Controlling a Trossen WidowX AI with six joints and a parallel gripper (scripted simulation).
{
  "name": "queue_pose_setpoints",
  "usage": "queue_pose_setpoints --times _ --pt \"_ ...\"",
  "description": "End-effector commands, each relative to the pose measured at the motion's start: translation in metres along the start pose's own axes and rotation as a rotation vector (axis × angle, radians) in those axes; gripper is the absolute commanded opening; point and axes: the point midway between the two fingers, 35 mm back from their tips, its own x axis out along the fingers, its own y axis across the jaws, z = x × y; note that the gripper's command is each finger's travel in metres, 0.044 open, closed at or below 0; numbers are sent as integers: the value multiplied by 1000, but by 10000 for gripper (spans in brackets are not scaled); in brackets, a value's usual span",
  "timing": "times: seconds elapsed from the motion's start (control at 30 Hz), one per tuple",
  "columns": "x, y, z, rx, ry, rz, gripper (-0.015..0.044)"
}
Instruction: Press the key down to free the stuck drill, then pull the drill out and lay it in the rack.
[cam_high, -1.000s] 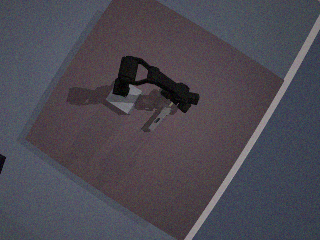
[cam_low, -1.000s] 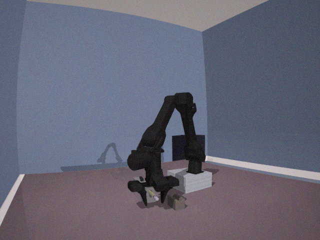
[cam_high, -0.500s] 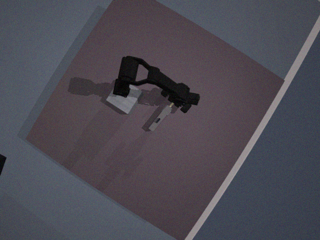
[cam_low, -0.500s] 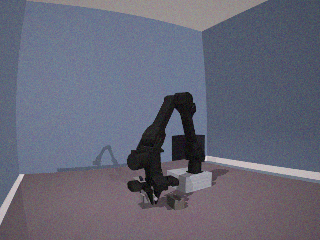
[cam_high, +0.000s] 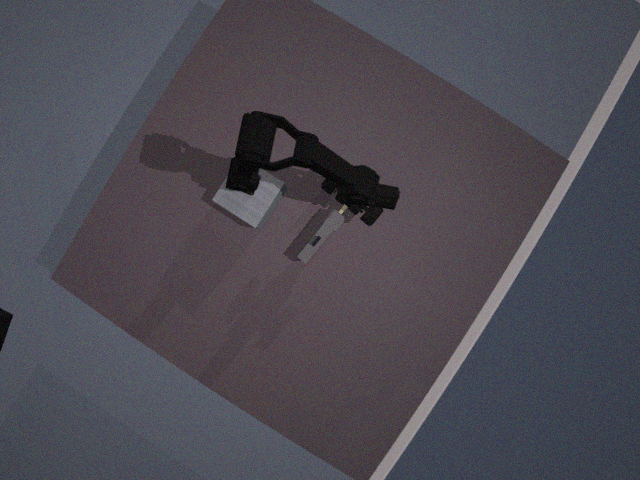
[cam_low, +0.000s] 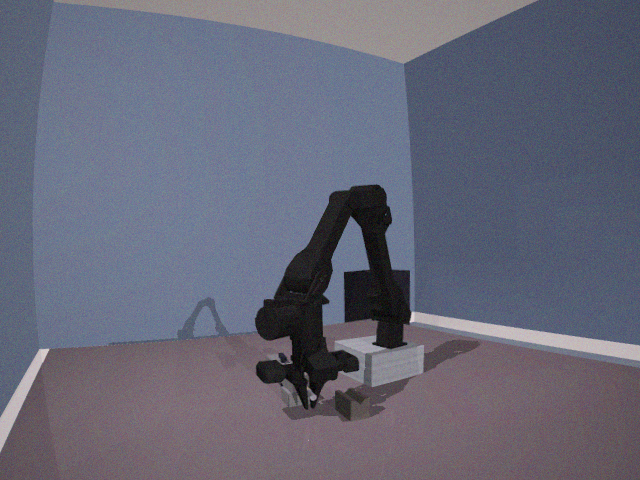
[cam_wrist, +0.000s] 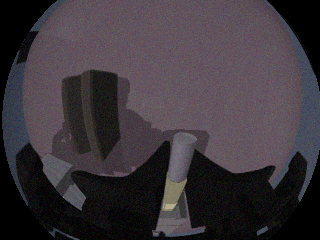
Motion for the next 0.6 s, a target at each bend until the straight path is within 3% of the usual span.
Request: queue_pose_setpoints --times 0.0,0.57 --pt "-1 2 -1 1 2 3 0" --pt "-1 0 9 1 2 3 0"
